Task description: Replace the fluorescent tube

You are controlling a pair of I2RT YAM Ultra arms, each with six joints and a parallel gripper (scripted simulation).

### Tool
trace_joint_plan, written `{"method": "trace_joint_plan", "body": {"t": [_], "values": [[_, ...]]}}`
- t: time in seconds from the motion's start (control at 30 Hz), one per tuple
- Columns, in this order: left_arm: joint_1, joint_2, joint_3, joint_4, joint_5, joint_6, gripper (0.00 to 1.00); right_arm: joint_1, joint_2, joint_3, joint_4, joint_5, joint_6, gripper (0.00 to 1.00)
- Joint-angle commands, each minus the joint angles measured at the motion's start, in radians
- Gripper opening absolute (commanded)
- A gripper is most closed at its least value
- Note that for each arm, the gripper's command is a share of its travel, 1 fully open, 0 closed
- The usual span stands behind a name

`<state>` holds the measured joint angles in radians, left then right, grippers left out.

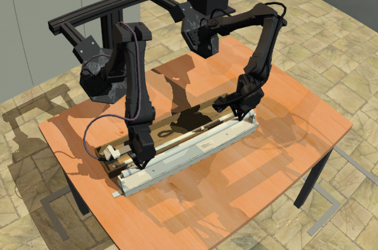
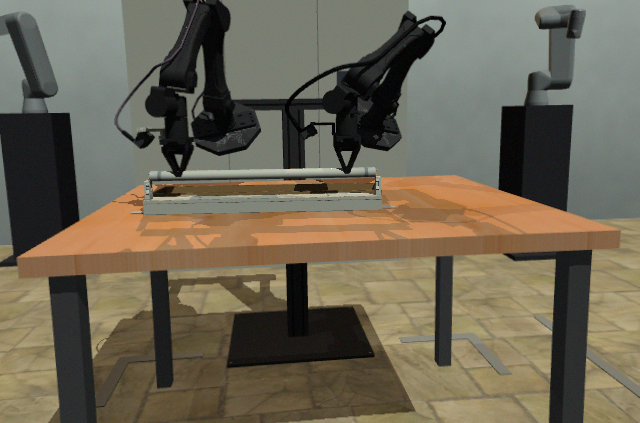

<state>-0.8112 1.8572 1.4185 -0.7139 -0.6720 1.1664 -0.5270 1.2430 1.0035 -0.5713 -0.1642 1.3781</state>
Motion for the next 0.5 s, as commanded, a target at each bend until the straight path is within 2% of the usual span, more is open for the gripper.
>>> {"method": "trace_joint_plan", "body": {"t": [0.0, 0.2, 0.4, 0.47], "values": [[-0.026, 0.012, -0.022, -0.007, 0.01, 0.002, 0.11, -0.017, -0.01, 0.014, -0.018, 0.014, 0.002, 0.11], [-0.026, -0.024, -0.005, 0.018, 0.009, 0.011, 0.11, 0.007, 0.014, 0.009, 0.012, 0.011, 0.004, 0.11], [-0.01, -0.002, -0.031, 0.022, 0.01, 0.014, 0.11, 0.006, 0.019, -0.018, 0.012, 0.006, 0.009, 0.11], [-0.001, 0.012, 0.004, 0.012, 0.011, 0.015, 0.11, 0.012, 0.016, -0.006, 0.005, 0.008, 0.009, 0.11]]}}
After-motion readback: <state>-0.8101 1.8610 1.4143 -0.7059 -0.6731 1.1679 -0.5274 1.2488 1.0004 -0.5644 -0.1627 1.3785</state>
